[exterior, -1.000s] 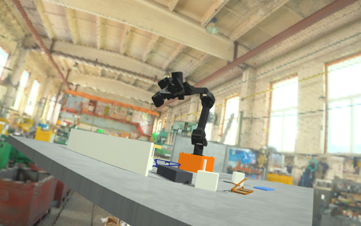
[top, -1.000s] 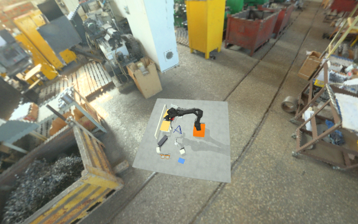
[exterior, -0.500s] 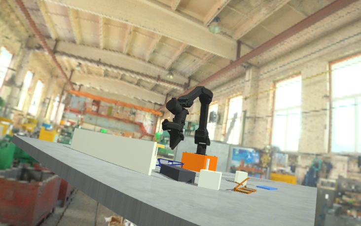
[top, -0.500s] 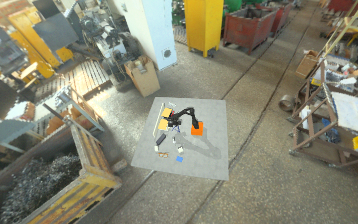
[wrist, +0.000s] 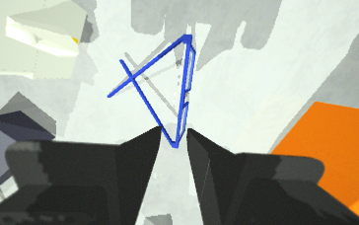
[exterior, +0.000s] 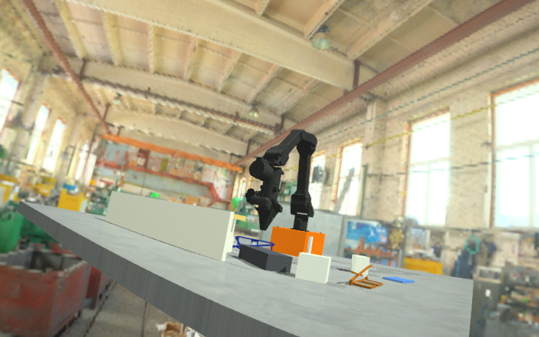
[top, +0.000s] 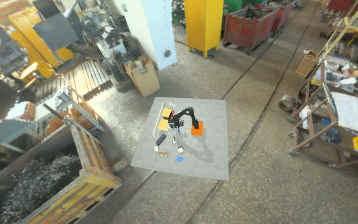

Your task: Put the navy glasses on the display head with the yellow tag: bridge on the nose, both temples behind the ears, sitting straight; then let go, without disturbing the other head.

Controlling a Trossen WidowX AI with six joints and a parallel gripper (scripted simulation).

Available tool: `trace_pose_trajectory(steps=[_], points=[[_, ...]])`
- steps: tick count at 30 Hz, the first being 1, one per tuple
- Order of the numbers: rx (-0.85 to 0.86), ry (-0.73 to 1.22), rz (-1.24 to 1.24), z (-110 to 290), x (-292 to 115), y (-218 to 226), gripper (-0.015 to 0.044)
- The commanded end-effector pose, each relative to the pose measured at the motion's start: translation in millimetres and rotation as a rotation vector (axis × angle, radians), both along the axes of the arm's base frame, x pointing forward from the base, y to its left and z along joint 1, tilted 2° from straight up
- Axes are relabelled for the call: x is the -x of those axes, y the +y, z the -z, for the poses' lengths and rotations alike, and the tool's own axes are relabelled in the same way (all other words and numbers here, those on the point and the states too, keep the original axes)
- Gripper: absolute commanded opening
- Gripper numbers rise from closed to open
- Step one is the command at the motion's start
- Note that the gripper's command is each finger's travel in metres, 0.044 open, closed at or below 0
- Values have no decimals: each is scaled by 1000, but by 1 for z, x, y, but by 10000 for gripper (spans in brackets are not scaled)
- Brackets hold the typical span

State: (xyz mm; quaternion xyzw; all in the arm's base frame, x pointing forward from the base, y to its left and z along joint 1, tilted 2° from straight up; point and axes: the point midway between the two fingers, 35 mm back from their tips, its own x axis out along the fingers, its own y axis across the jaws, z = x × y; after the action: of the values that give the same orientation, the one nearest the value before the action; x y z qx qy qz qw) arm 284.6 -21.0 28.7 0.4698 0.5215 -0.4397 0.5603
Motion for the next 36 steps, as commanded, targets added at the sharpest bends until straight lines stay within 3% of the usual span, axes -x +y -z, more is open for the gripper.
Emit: trace_pose_trajectory(steps=[1, 36], points=[[5, 7, 6, 1, 1, -1, 120], [5, 8, 6, 55, 5, -2, 120]])
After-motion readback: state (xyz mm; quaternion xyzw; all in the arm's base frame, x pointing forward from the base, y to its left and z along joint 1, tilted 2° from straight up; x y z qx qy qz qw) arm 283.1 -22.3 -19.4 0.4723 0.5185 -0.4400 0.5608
